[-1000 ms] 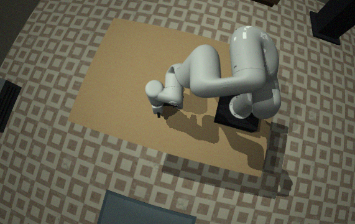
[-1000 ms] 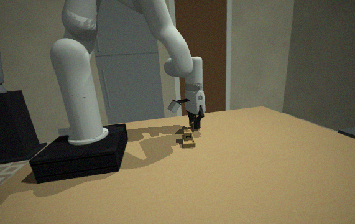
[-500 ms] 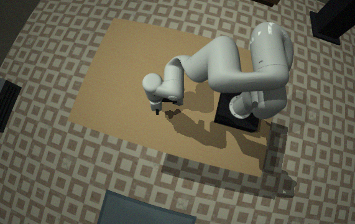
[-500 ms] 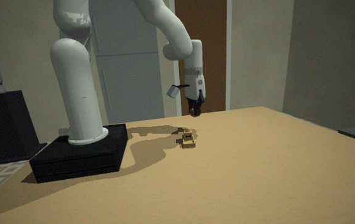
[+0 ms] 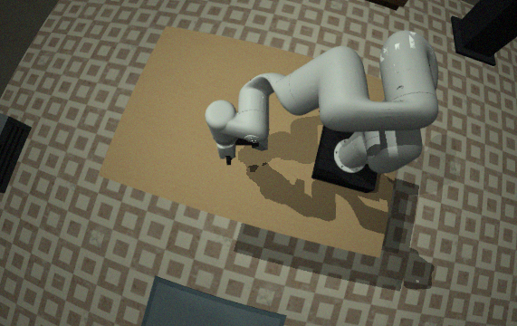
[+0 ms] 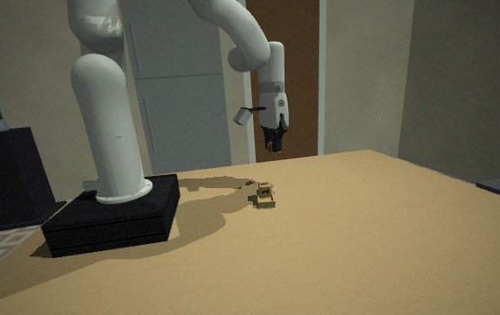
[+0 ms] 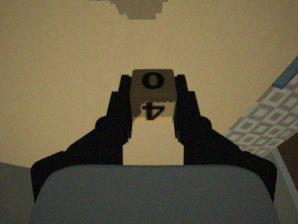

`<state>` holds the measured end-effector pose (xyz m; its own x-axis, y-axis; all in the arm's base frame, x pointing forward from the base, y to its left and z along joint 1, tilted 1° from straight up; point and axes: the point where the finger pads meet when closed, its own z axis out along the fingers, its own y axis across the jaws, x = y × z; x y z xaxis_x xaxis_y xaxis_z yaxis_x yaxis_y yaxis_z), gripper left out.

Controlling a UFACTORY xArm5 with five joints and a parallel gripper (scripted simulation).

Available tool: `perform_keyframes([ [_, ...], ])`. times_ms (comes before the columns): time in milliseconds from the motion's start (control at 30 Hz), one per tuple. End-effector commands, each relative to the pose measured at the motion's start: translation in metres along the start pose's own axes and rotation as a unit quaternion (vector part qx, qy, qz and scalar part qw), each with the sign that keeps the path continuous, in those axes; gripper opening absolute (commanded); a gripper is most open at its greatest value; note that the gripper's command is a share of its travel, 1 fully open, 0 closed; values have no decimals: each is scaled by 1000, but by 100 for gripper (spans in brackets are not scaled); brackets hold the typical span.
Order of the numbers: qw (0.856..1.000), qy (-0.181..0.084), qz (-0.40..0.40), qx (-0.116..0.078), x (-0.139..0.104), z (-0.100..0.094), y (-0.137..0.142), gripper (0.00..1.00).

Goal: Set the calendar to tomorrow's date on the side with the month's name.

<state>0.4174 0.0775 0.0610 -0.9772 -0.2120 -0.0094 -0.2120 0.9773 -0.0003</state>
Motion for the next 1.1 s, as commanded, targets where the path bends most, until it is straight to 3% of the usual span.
perform_keyframes([
  [0,1000,-2,-1,0,-1,-2,0,29],
  [300,997,-3,-73,1,9,-4,-18,29],
  [500,985,-3,-172,1,25,-8,-41,29],
  [800,950,-3,-312,3,51,-11,-72,29],
  [900,946,-3,-324,3,53,-11,-74,29],
  [967,927,-2,-375,3,64,-12,-84,29],
  [1067,913,-2,-407,3,70,-13,-91,29],
])
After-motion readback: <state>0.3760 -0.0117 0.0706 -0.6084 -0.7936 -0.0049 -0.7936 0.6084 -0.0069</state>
